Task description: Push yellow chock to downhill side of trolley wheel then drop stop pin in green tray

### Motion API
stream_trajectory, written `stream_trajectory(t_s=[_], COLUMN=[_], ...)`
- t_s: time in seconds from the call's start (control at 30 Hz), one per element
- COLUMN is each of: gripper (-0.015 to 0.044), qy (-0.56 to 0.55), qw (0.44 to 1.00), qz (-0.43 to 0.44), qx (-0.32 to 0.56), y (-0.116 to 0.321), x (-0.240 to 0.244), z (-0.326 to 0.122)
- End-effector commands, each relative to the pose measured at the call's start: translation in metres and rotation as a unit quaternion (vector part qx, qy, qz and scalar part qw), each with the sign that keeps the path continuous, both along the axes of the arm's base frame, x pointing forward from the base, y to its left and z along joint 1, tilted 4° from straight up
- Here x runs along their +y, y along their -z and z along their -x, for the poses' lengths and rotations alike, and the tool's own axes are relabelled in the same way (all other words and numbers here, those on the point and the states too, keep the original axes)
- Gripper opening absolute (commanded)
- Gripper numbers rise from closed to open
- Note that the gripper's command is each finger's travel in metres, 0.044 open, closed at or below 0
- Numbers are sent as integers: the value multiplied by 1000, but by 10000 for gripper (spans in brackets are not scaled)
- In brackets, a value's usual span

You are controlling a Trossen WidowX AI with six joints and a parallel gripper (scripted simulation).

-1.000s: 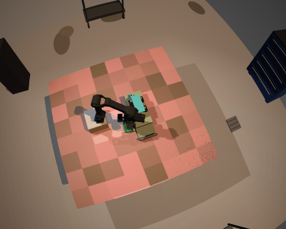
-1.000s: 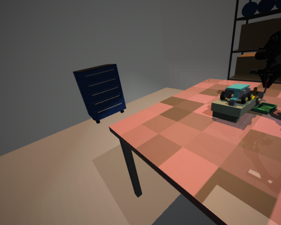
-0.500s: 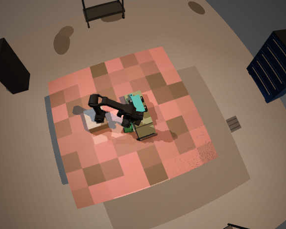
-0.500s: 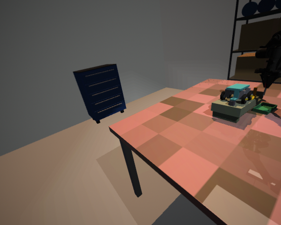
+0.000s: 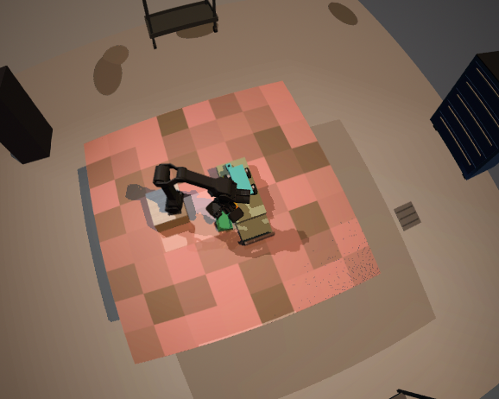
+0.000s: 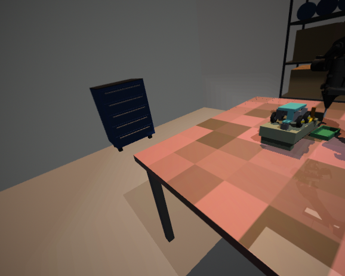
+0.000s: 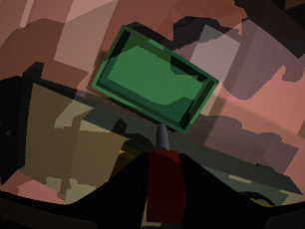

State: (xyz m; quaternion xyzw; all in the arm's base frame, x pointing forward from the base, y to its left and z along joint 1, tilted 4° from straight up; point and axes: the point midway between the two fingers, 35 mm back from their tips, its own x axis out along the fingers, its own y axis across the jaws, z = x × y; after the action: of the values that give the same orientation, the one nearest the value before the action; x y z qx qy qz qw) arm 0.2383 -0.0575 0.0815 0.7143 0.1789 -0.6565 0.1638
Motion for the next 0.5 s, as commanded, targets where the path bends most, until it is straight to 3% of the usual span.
stream_trajectory(t_s=[0.0, 0.47], gripper=[0, 0], qy=[60, 234], qw=[998, 972], qz=[9, 28], qx=[-1, 1], y=[-2, -3], x=[1, 3], z=[-1, -2])
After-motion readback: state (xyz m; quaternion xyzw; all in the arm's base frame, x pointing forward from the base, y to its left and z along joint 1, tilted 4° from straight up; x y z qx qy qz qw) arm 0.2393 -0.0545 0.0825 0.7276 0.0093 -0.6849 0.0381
